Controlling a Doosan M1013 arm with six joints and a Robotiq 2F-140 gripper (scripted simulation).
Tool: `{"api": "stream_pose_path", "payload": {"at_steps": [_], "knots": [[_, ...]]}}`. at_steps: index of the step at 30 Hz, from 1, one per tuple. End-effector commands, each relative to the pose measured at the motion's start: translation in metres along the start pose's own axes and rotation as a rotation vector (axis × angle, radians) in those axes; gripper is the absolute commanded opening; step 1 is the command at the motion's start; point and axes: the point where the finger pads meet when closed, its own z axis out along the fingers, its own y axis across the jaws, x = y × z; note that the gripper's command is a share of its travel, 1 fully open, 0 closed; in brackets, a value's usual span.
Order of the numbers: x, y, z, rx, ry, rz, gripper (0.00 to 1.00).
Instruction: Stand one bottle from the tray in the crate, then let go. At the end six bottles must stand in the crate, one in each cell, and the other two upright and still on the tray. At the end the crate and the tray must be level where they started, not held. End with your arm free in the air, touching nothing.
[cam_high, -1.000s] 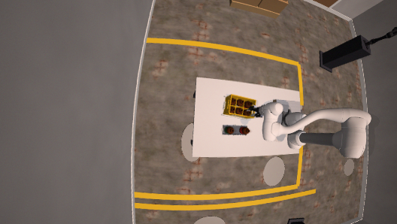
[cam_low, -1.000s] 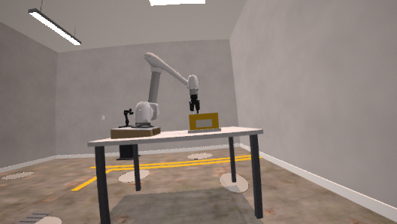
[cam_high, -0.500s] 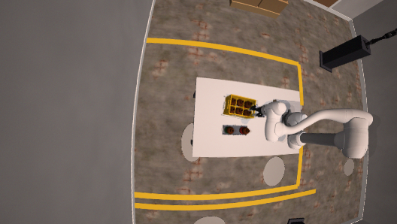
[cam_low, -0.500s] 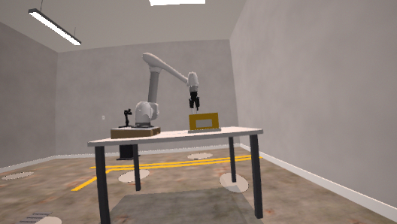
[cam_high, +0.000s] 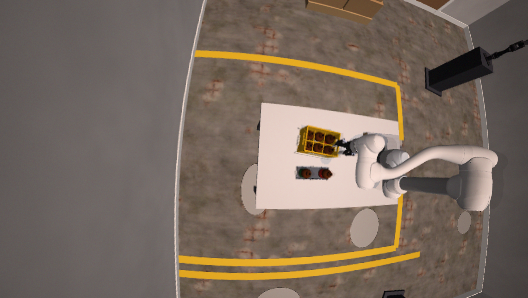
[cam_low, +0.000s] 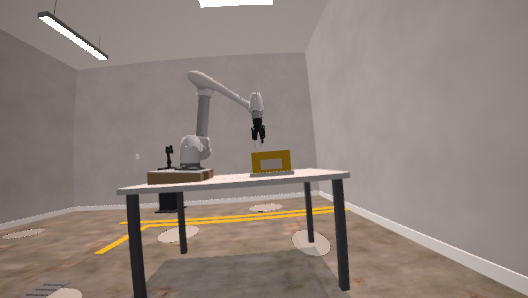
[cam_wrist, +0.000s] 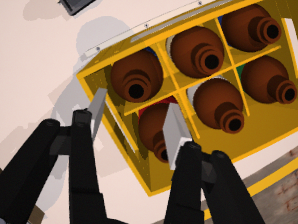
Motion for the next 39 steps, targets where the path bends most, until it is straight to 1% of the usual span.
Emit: {"api": "stream_pose_path", "payload": {"at_steps": [1, 15, 16, 39], "knots": [[0.0000, 0.0000, -0.0052, 0.000, 0.000, 0.000, 0.38], [0.0000, 0.0000, -0.0113, 0.000, 0.000, 0.000, 0.38], [0.0000, 0.0000, -0.0113, 0.000, 0.000, 0.000, 0.00], [0.0000, 0.0000, -0.0113, 0.000, 0.000, 0.000, 0.00]]}}
